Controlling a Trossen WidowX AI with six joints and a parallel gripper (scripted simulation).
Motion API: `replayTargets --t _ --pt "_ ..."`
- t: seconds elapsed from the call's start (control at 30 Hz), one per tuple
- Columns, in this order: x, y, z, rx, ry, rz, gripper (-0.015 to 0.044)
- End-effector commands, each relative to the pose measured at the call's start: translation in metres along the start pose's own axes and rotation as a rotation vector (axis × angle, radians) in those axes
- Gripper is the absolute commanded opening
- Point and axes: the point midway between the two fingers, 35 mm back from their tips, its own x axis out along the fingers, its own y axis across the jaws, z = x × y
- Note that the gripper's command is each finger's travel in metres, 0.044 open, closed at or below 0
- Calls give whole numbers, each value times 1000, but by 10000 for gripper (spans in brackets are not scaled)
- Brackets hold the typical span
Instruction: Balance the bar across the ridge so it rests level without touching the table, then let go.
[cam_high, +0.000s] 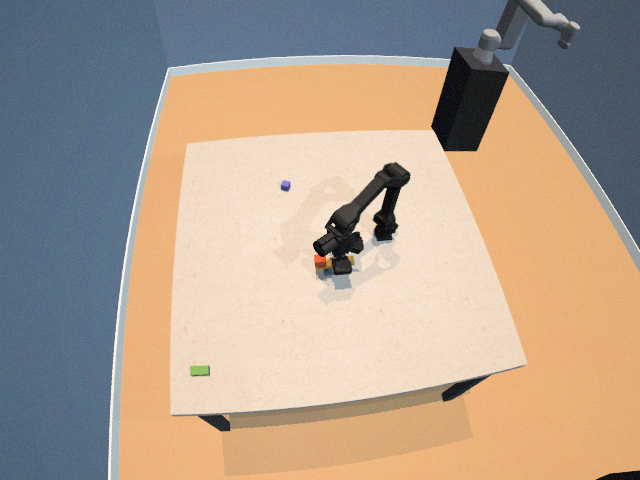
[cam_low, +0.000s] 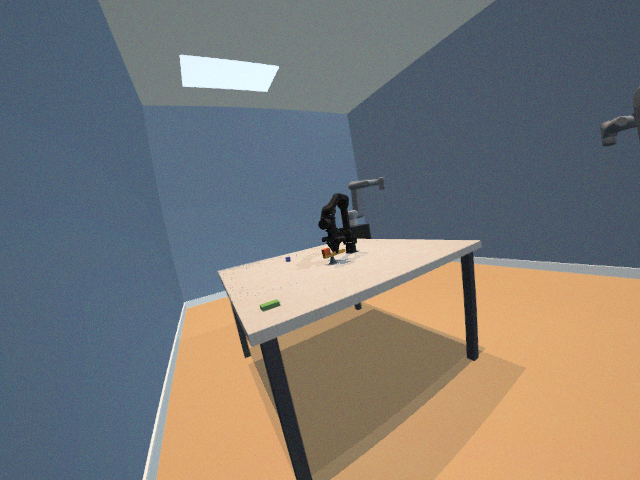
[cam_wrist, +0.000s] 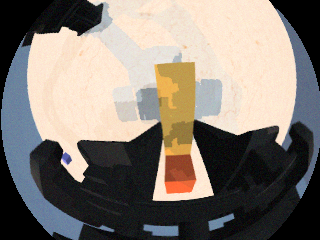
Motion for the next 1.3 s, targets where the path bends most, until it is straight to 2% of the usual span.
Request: replayTargets --t 0.0,1.27 --pt "1 0 0 -4 -1 -1 0" --pt "4 0 1 -4 -1 -1 0"
